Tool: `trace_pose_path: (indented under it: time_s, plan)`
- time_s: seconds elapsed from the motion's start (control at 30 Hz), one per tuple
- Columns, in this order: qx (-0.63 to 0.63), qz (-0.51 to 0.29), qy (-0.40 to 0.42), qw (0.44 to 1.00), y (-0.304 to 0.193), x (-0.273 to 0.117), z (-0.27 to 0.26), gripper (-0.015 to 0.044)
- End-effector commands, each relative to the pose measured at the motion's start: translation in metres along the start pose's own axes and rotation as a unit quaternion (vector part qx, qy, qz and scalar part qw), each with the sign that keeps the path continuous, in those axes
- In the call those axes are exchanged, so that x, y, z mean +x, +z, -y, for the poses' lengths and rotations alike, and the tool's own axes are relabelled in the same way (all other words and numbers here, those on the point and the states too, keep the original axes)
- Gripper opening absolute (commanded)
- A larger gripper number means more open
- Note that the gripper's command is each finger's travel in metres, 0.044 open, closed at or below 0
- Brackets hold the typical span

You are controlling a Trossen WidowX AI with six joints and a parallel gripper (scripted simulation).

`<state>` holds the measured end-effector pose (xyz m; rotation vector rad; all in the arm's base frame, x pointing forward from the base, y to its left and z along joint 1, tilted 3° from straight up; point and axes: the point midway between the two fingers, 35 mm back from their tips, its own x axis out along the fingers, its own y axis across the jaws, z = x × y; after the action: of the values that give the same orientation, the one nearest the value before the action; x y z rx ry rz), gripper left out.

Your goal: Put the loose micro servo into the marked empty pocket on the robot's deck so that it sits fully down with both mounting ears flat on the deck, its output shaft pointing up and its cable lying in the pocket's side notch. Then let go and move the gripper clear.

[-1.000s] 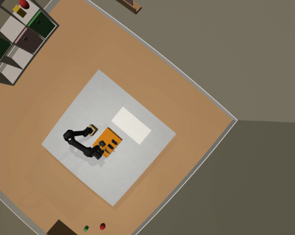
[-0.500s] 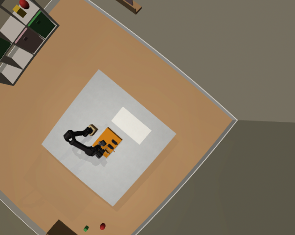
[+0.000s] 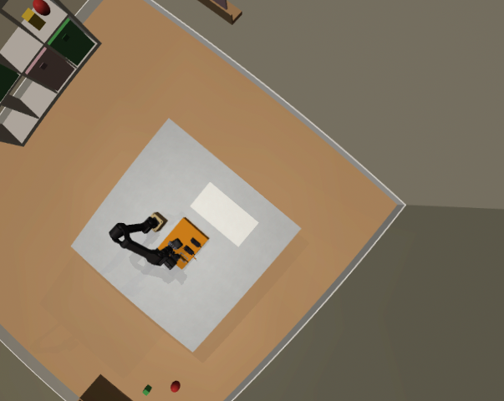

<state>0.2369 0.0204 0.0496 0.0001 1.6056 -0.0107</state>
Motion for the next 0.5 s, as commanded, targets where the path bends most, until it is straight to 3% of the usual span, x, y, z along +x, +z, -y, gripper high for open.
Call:
trace_pose_path:
  time_s: [0.0, 0.13, 0.37, 0.47]
  plan:
    - [0.003, -0.003, 0.002, 1.0, -0.0012, 0.0023, -0.0006, 0.0256]
    - [0.003, -0.003, 0.002, 1.0, -0.0012, 0.0023, -0.0006, 0.0151]
    - [0.003, -0.003, 0.002, 1.0, -0.0012, 0.0023, -0.0006, 0.0105]
    - [0.003, -0.003, 0.002, 1.0, -0.0009, -0.0023, -0.0005, 0.0026]
